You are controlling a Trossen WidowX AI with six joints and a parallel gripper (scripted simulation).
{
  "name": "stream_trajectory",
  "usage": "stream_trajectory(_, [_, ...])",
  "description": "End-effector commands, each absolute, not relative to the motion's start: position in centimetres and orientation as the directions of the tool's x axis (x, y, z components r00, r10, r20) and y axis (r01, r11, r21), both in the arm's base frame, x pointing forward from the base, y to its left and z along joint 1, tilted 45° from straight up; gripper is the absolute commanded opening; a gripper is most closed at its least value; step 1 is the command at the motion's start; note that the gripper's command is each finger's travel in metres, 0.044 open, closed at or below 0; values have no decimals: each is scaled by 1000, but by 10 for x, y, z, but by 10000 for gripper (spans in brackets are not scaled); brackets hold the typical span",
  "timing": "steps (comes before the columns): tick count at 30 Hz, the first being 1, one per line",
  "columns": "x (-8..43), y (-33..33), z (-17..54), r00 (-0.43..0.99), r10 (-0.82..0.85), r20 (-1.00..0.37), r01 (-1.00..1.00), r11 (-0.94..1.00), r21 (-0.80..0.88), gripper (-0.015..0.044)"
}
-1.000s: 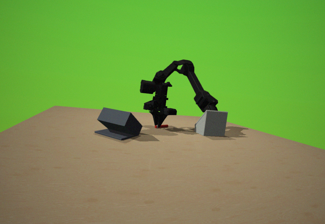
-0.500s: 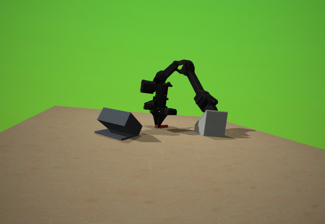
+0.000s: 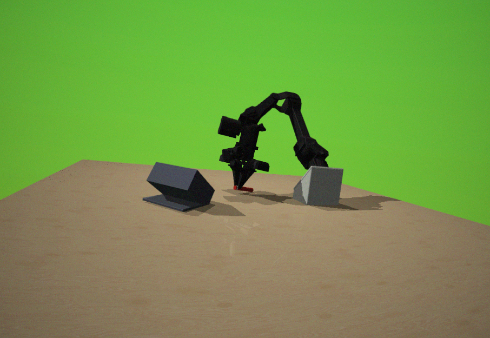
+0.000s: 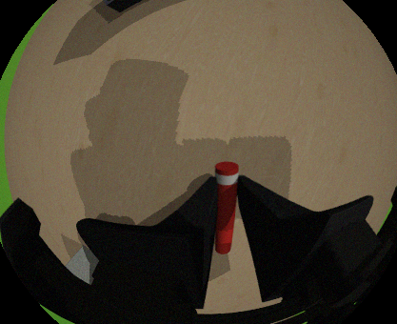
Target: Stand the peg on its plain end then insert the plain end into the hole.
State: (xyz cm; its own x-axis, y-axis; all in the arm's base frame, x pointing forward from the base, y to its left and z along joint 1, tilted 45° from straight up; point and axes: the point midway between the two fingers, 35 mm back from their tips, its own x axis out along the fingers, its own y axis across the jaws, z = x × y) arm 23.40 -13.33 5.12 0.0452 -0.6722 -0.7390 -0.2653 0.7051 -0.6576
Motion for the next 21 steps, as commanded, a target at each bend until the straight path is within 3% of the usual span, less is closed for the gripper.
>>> stream_trajectory(1, [231, -131, 54, 86, -661, -745, -265, 706, -657, 49])
stream_trajectory(21, [223, -126, 63, 250, -607, -754, -267, 705, -657, 49])
